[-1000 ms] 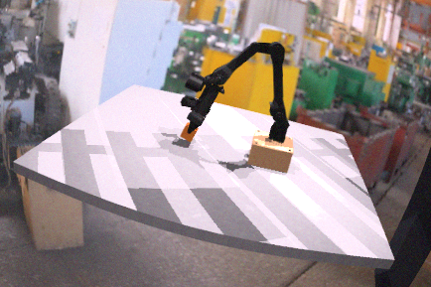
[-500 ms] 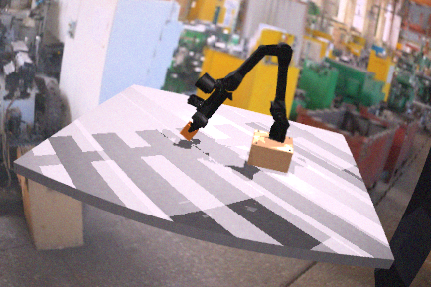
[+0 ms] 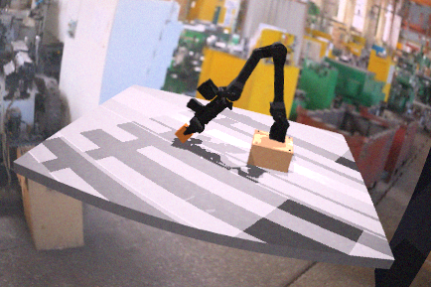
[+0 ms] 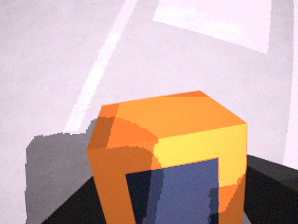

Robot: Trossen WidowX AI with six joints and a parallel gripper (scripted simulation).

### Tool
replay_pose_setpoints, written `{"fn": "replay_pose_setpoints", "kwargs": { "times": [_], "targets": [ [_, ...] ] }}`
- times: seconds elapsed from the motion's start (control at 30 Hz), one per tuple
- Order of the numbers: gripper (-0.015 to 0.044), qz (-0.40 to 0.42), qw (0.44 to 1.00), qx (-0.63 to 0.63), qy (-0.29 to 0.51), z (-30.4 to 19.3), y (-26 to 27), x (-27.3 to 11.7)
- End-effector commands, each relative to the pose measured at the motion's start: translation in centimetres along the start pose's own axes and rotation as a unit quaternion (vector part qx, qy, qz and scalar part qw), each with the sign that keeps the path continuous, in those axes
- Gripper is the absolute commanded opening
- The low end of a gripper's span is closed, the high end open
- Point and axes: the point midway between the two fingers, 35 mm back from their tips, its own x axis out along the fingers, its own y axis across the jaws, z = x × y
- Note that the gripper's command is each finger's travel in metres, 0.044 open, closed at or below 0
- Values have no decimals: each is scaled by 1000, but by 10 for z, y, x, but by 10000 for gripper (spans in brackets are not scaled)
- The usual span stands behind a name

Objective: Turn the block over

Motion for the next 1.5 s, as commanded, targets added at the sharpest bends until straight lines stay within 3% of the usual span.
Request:
{"fn": "replay_pose_setpoints", "kwargs": {
  "times": [0.0,0.83,1.47],
  "targets": [
    [0,-2,1000,1,-28,-2,0,7],
    [0,-2,982,4,-191,-18,-1,2],
    [0,-2,978,4,-210,-16,-2,-2]
  ]
}}
